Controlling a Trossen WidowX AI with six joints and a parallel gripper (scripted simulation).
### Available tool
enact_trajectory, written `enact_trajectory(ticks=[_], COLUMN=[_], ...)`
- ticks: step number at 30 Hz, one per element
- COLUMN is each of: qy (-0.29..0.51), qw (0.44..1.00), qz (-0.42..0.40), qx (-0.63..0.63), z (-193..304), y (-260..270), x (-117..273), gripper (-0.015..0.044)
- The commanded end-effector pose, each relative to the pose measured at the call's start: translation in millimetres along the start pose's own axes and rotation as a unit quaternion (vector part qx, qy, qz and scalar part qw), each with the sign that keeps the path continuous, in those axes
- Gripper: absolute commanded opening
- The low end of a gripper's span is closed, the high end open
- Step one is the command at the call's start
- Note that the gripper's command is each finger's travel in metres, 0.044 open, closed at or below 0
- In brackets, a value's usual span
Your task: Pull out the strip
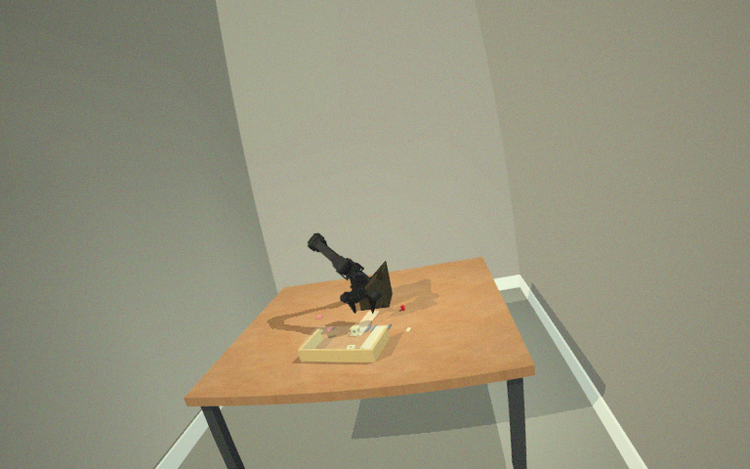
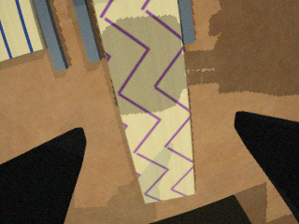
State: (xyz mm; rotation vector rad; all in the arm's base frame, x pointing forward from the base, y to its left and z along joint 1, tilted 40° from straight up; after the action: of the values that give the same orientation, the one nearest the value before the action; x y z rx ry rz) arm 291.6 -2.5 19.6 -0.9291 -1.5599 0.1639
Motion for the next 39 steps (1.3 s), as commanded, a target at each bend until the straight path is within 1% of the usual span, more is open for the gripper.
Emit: enact_trajectory(ticks=[1,38,39], qy=[-0.005,-0.007,-0.007], qw=[1.0,1.0,1.0], qz=[0.0,-0.001,-0.001], qx=[0.0,-0.002,-0.002], z=[-14.8,-119.6,-119.6], y=[2.4,17.8,17.8], x=[3.0,22.2,21.9], gripper=[0.044,0.044,0.0414])
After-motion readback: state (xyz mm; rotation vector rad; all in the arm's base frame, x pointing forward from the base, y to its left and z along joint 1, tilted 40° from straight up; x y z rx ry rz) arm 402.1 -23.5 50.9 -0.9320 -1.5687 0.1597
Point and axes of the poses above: the point midway between the two fingers, 35 mm back from their tips, its own x axis back along the fingers, its own y axis across the jaws, z = x × y, the point moved 5 cm from there along x, back along the fingers, and after that the axes turned 4 degrees about -x, right-handed, at the moved point
